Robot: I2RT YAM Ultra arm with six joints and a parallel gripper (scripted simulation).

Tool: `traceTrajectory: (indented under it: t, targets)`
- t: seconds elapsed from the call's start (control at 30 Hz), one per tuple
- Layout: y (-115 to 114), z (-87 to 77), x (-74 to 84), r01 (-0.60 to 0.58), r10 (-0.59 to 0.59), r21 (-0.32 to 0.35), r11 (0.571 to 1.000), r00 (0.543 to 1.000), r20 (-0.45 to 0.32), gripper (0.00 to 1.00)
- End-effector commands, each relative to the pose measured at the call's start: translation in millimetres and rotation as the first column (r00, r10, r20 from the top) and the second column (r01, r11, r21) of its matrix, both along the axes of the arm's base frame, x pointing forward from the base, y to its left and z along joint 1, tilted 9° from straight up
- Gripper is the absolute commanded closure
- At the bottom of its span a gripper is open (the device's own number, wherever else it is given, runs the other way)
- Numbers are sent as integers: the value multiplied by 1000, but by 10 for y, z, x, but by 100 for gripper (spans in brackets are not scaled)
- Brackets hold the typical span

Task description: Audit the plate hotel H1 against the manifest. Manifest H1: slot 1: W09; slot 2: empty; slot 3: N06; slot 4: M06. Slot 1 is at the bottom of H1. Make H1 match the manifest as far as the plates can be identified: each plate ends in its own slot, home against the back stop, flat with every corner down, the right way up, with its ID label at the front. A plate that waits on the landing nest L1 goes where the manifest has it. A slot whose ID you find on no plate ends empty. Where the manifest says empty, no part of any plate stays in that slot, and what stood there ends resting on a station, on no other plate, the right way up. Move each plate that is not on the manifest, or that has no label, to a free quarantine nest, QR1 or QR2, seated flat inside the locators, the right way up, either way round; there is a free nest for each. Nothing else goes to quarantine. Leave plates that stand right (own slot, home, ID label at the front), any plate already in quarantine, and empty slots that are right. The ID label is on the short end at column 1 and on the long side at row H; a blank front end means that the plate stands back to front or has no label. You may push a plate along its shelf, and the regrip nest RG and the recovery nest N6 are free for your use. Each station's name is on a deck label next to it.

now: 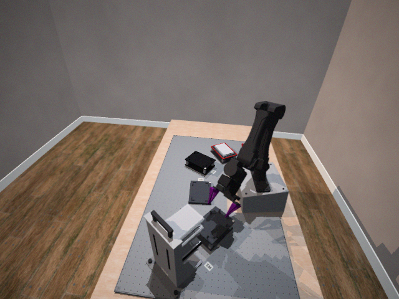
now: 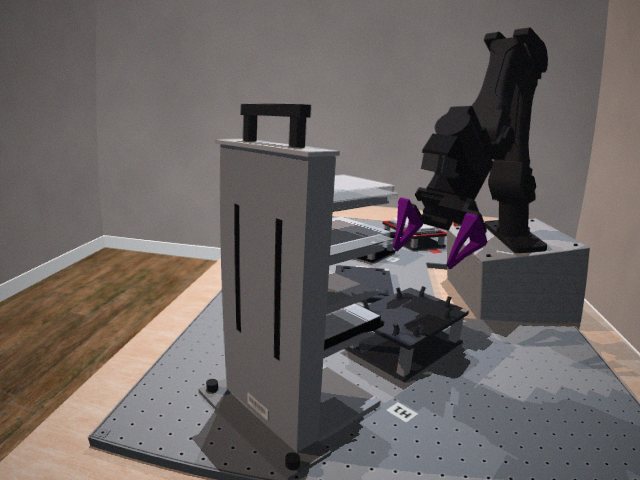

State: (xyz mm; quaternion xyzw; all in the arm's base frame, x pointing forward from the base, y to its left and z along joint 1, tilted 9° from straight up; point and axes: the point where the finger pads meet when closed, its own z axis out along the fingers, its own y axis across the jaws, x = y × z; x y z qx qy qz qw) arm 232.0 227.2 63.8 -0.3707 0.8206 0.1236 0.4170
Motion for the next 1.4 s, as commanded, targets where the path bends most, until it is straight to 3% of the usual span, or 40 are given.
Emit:
traceTrajectory:
  t: [0.0,0.57,0.97,1.13,1.37]
  targets:
    - [25,48,21,-2,2,13,1000,1000,14,0]
    - [25,48,21,-2,2,13,1000,1000,14,0]
    - [30,-351,84,-2,2,13,1000,1000,14,0]
    - [30,-451,100,-2,2,13,1000,1000,14,0]
    - [30,-451,100,-2,2,13,1000,1000,14,0]
